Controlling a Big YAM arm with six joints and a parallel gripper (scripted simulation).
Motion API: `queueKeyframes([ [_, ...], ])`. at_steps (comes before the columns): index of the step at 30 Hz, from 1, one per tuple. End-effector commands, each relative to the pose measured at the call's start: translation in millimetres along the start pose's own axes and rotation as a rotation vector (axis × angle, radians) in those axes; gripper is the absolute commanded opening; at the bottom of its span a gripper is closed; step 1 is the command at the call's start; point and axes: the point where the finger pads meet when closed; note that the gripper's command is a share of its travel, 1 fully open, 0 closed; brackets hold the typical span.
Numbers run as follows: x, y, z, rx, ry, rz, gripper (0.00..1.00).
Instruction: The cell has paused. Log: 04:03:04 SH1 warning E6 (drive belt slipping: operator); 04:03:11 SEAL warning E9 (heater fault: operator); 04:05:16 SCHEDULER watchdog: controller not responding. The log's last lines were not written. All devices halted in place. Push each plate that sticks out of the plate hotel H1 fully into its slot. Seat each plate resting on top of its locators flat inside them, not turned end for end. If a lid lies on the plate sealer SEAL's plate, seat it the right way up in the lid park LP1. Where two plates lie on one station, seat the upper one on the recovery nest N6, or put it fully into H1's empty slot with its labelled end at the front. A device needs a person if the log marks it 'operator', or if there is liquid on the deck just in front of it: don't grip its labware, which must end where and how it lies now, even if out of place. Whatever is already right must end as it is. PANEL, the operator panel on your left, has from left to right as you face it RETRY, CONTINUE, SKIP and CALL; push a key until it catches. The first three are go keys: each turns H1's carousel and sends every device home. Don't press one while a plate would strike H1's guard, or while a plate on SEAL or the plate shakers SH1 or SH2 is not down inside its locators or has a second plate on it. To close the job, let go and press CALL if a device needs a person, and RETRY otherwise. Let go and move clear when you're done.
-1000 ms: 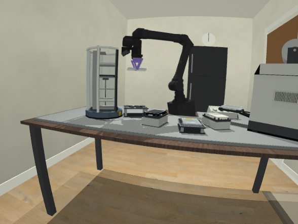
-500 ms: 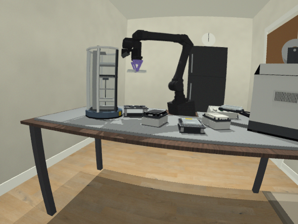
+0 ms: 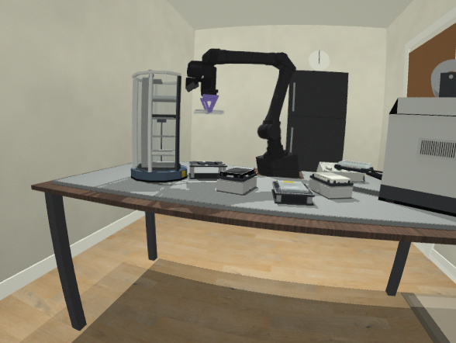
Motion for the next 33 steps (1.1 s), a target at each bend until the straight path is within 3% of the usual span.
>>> queueKeyframes([
  [1,5.6,-1.7,-2.3,0.002,-0.013,0.003,0.84],
  [13,5.0,-1.8,-11.2,0.003,-0.016,0.003,0.84],
  [14,18.5,-0.1,3.7,0.009,-0.057,0.002,0.84],
  [17,5.4,-1.8,-17.4,0.002,-0.01,0.003,0.84],
  [33,5.0,-1.9,-29.6,0.003,-0.015,0.003,0.84],
])
Point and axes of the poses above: the point where the finger pads meet when closed, its own z axis back along the fingers, its own y axis across the jaws, x = y × z, and after that the axes turned 5 degrees about z, right-handed
